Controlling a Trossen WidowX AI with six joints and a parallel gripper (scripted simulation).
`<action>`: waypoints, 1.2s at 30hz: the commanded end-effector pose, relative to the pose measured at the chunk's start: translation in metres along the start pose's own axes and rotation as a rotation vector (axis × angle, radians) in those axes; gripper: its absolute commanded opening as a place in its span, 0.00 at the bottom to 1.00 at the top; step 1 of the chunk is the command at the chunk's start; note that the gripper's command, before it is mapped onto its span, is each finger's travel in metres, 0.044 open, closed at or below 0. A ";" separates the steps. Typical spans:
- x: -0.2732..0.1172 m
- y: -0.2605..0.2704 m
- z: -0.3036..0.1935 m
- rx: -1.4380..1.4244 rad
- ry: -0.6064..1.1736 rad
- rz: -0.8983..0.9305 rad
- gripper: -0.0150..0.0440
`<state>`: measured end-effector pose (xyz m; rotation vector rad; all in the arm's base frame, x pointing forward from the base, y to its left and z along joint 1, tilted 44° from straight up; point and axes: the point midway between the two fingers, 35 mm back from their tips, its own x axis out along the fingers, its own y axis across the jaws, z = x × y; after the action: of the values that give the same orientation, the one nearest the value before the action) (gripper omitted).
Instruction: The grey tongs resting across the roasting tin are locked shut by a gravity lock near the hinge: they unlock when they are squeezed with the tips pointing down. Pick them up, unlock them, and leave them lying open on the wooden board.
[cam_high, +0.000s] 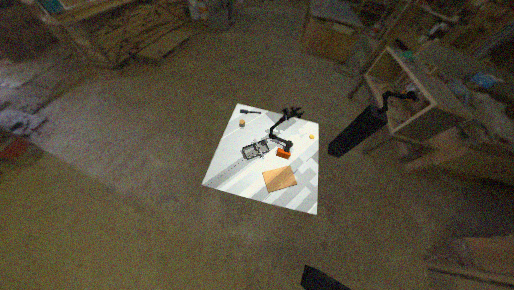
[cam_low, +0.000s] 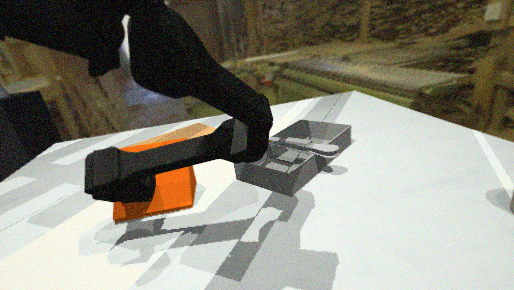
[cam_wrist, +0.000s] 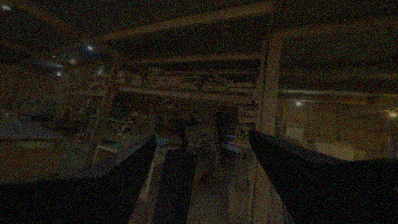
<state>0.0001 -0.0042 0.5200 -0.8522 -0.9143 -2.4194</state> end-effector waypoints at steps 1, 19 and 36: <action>0.000 0.000 0.000 0.000 0.001 0.001 0.89; 0.056 -0.016 -0.077 -0.023 0.385 0.177 0.69; 0.038 0.062 -0.205 -0.206 0.771 0.675 0.69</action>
<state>-0.0811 -0.1709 0.4654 -0.2008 -0.1632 -2.0289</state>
